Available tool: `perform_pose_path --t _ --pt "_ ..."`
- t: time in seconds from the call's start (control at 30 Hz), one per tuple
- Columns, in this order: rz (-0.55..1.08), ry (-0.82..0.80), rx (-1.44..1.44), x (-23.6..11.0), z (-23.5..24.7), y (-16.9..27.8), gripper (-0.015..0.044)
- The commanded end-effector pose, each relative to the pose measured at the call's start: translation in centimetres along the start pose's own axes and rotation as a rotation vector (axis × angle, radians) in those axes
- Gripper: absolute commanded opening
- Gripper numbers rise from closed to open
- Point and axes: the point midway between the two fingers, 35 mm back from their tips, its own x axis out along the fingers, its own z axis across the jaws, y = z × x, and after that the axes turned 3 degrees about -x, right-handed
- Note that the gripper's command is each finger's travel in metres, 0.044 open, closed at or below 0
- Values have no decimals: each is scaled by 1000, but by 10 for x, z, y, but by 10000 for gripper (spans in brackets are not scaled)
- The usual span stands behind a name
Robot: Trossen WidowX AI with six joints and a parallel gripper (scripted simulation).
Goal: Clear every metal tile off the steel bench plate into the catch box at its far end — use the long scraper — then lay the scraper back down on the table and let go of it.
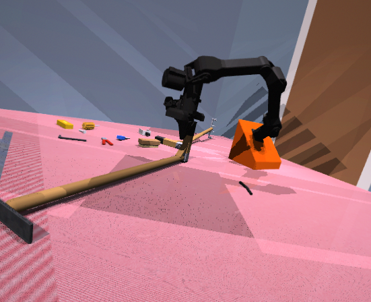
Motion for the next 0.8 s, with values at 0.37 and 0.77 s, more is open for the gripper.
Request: perform_pose_path --t 0.37,0.77 --pt "2 7 0 1 -16 -1 0" --pt "2 8 1 1 -27 -1 0"
